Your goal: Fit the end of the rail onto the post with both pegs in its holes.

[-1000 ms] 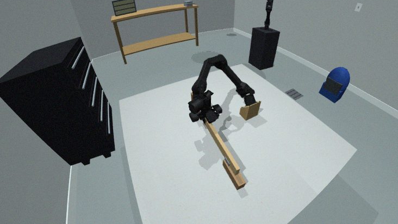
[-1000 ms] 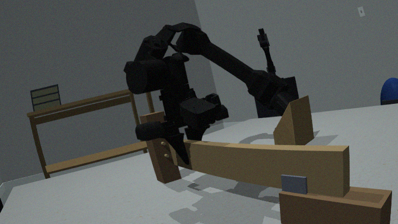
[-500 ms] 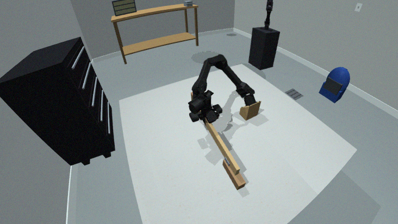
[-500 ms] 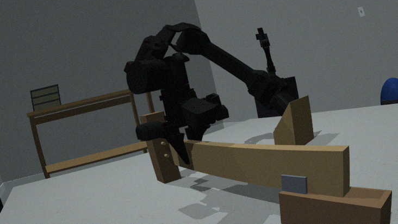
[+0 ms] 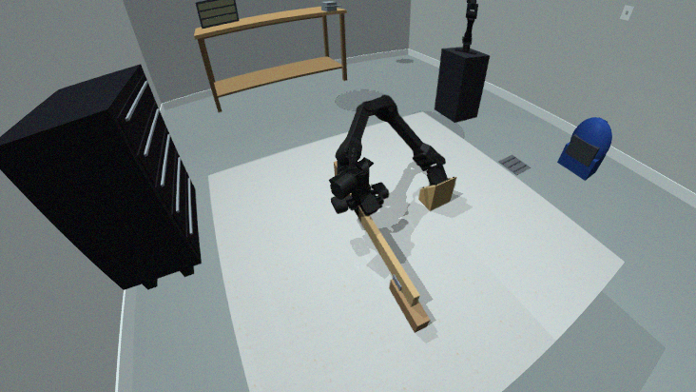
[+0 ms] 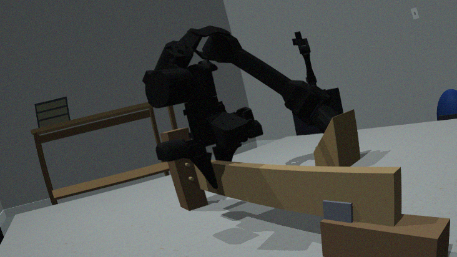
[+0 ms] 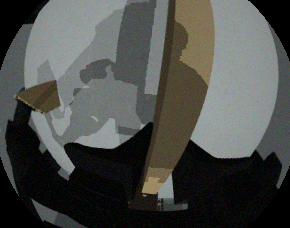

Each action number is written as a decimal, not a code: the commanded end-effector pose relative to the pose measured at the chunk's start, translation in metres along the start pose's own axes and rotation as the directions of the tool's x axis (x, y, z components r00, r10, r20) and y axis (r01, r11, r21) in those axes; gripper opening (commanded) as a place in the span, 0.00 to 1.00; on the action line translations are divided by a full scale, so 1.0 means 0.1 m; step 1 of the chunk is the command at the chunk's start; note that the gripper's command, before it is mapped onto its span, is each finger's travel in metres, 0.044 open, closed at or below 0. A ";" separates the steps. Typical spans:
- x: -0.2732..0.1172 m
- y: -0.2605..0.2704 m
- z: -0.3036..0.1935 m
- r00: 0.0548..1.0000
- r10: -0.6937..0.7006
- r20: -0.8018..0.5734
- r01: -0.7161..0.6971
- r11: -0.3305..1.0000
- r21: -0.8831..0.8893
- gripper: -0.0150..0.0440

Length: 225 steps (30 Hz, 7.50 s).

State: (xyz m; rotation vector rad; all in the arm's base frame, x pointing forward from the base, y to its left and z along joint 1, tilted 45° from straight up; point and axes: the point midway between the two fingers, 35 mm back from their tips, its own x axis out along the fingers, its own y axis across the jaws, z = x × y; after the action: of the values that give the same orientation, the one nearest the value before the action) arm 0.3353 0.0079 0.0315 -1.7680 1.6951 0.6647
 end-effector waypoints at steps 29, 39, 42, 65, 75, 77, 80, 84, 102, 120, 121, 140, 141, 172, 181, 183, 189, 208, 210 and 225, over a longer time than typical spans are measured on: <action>-0.02 0.00 -0.08 1.000 -0.001 0.005 0.001 1.000 -0.001 0.25; -0.02 0.00 -0.11 1.000 -0.001 0.005 0.001 1.000 -0.001 0.25; -0.02 0.00 -0.12 1.000 -0.001 0.005 0.001 1.000 -0.001 0.25; 0.00 0.00 -0.19 1.000 -0.001 0.004 0.001 1.000 -0.001 0.25; -0.01 0.00 -0.22 1.000 -0.001 0.004 0.001 1.000 -0.001 0.25; -0.01 0.00 -0.23 1.000 -0.001 0.004 0.001 1.000 -0.001 0.25; -0.02 0.00 -0.24 1.000 -0.001 0.004 0.001 1.000 -0.001 0.25; -0.02 0.00 -0.25 1.000 -0.001 0.004 0.001 1.000 -0.001 0.25; -0.01 0.00 -0.30 1.000 -0.001 0.004 0.001 1.000 -0.001 0.25; -0.01 0.00 -0.36 1.000 -0.001 0.003 0.001 1.000 -0.001 0.25; -0.01 0.00 -0.36 1.000 -0.001 0.003 0.001 1.000 -0.001 0.25; -0.01 0.00 -0.42 1.000 -0.001 0.003 0.001 1.000 -0.001 0.25; -0.01 0.00 -0.42 1.000 -0.001 0.003 0.001 1.000 -0.001 0.25; -0.01 0.00 -0.52 1.000 -0.001 0.003 0.001 1.000 -0.001 0.25; -0.01 0.00 -0.55 1.000 -0.001 0.003 0.001 1.000 -0.001 0.25; -0.02 0.00 -0.56 1.000 -0.001 0.003 0.001 1.000 -0.001 0.25; -0.01 0.00 -0.57 1.000 -0.001 0.002 0.001 1.000 -0.001 0.25; -0.01 0.00 -0.63 1.000 -0.001 0.002 0.001 1.000 -0.001 0.25; -0.01 0.00 -0.64 1.000 -0.001 0.002 0.001 1.000 -0.001 0.25; 0.00 0.00 -0.64 1.000 0.002 0.003 -0.002 1.000 0.004 0.70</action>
State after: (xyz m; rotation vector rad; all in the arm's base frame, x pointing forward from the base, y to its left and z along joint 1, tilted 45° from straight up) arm 0.3324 -0.0378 0.0759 -1.7615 1.6951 0.6661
